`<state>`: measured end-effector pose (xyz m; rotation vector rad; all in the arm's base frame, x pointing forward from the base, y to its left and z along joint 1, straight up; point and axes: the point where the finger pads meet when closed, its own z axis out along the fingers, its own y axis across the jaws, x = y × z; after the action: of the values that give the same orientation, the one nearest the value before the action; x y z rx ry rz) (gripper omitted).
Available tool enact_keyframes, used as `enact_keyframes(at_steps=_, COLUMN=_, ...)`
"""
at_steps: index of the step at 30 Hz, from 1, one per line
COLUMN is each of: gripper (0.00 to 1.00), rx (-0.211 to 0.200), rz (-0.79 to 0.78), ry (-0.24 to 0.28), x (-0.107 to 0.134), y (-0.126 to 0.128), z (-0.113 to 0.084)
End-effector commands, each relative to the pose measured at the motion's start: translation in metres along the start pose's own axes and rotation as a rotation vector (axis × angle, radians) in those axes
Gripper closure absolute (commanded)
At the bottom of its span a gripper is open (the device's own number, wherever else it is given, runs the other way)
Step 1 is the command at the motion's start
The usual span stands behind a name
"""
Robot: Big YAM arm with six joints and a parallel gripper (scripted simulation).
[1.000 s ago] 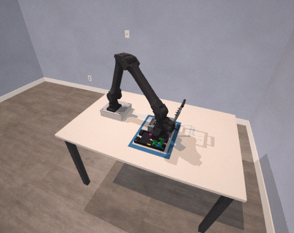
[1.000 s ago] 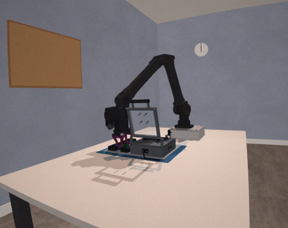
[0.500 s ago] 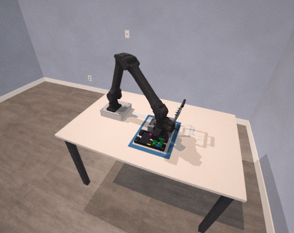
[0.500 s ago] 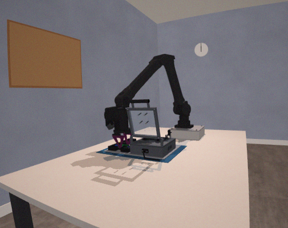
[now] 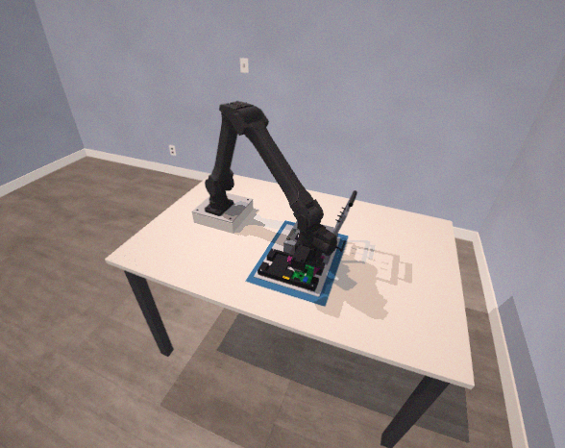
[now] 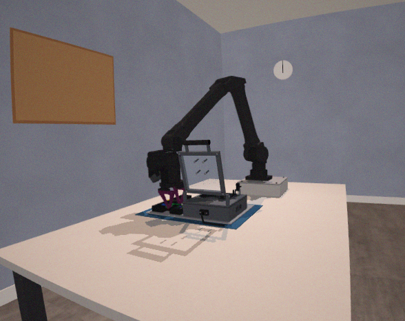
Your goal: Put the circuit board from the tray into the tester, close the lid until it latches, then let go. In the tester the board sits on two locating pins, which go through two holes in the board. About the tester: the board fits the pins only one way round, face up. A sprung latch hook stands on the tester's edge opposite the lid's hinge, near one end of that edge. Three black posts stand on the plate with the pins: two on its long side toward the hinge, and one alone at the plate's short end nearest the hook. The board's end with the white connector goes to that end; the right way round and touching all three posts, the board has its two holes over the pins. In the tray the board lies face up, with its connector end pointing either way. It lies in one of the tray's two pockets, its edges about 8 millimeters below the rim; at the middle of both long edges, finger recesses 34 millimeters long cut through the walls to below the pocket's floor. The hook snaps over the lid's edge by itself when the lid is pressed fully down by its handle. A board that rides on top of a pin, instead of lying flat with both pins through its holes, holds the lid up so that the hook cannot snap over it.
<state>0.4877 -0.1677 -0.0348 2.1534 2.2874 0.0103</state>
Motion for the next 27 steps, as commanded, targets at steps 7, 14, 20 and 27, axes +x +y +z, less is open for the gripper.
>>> enact_keyframes(at_steps=7, gripper=0.26, rx=-0.015, rz=-0.007, ry=-0.007, x=0.0071, y=0.0058, z=0.0007)
enact_keyframes(at_steps=14, gripper=0.26, rx=-0.015, rz=-0.007, ry=-0.007, x=0.0071, y=0.0058, z=0.0007)
enact_keyframes(at_steps=20, gripper=0.26, rx=-0.015, rz=-0.007, ry=-0.007, x=0.0071, y=0.0058, z=0.0007)
enact_keyframes(at_steps=27, gripper=0.28, rx=-0.015, rz=-0.007, ry=-0.007, x=0.0071, y=0.0058, z=0.0007)
